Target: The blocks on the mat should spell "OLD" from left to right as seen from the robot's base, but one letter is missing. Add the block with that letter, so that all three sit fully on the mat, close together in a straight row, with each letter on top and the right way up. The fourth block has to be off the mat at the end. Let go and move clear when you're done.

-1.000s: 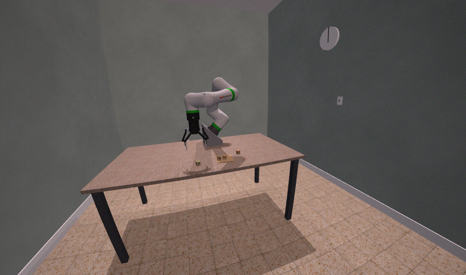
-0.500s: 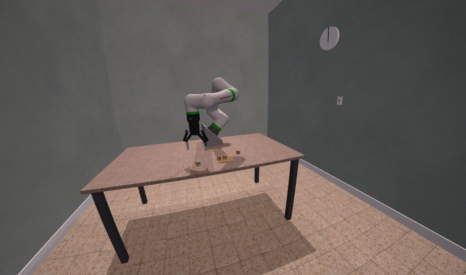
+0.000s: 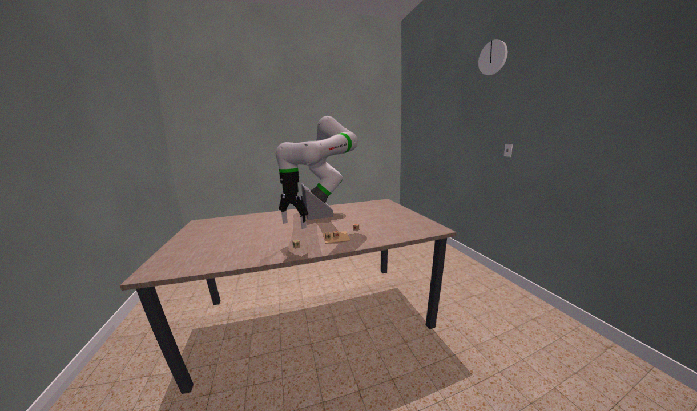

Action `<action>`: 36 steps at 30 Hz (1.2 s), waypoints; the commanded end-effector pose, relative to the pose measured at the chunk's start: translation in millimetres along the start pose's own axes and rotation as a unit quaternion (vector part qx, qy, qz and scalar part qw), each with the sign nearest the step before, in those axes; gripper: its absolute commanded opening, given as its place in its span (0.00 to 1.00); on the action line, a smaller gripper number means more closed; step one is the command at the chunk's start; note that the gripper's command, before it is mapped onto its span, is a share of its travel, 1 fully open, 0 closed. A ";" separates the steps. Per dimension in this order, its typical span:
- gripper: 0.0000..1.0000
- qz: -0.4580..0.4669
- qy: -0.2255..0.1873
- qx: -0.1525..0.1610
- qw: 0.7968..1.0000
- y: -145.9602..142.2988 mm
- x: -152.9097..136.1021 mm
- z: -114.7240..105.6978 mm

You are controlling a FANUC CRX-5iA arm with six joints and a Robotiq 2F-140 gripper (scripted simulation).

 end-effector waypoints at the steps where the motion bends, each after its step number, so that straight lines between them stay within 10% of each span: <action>1: 1.00 0.070 0.000 -0.002 0.998 -0.2 -0.1 2.3; 7: 1.00 0.111 0.000 -0.003 0.994 -0.1 -0.2 3.9; 8: 0.40 0.111 0.000 -0.003 0.994 -0.1 -0.2 3.9; 36: 0.40 0.111 0.000 -0.003 0.994 -0.1 -0.2 3.9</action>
Point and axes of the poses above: the point where the finger pads meet when closed, its own z axis out along the fingers, its own y axis across the jaws, x = y × z, the point moved 6 cm from there along -z, back along the fingers, and after that the axes turned 9 degrees about z, right-handed, at the moved point
